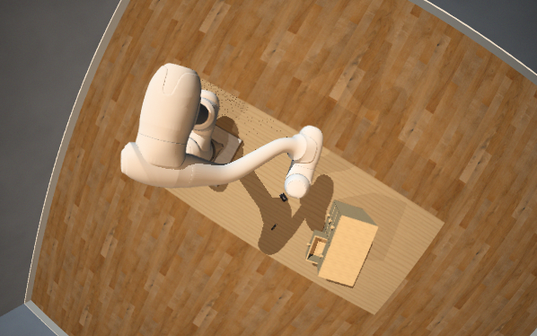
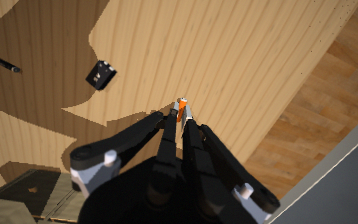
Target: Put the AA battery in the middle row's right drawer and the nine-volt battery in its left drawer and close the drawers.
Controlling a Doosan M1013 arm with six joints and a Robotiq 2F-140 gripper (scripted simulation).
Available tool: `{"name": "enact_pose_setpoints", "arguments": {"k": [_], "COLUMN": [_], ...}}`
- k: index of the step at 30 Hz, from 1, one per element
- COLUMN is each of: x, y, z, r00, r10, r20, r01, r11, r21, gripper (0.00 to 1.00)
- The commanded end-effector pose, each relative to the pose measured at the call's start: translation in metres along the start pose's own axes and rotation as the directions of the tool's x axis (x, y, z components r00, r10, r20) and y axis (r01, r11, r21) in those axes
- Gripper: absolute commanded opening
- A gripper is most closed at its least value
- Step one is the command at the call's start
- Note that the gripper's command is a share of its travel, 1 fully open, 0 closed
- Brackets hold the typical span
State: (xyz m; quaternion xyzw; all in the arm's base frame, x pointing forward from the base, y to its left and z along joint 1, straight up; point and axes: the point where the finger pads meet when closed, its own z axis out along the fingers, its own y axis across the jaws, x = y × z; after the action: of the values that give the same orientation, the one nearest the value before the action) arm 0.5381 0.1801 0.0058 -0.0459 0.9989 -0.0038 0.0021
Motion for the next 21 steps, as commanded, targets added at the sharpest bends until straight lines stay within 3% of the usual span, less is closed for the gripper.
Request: {"name": "enact_pose_setpoints", "arguments": {"k": [1, 6, 8, 11, 21], "x": [0.001, 0.001, 0.001, 0.001, 0.001], "y": [-0.001, -0.001, -0.001, -0.001, -0.001], "z": [-0.008, -0.062, -0.062, -0.091, -0.097], "r00": [1.000, 1.000, 1.000, 1.000, 1.000], "r10": [-0.001, -0.001, -0.001, -0.001, -0.001], "r20": [-0.004, -0.004, -0.004, -0.004, -0.004], "r01": [0.001, 0.001, 0.001, 0.001, 0.001], "r11": [1.000, 1.000, 1.000, 1.000, 1.000], "r21": [-0.001, -0.001, -0.001, -0.001, -0.001], "gripper": [0.06, 0.06, 0.06, 0.06, 0.06]}}
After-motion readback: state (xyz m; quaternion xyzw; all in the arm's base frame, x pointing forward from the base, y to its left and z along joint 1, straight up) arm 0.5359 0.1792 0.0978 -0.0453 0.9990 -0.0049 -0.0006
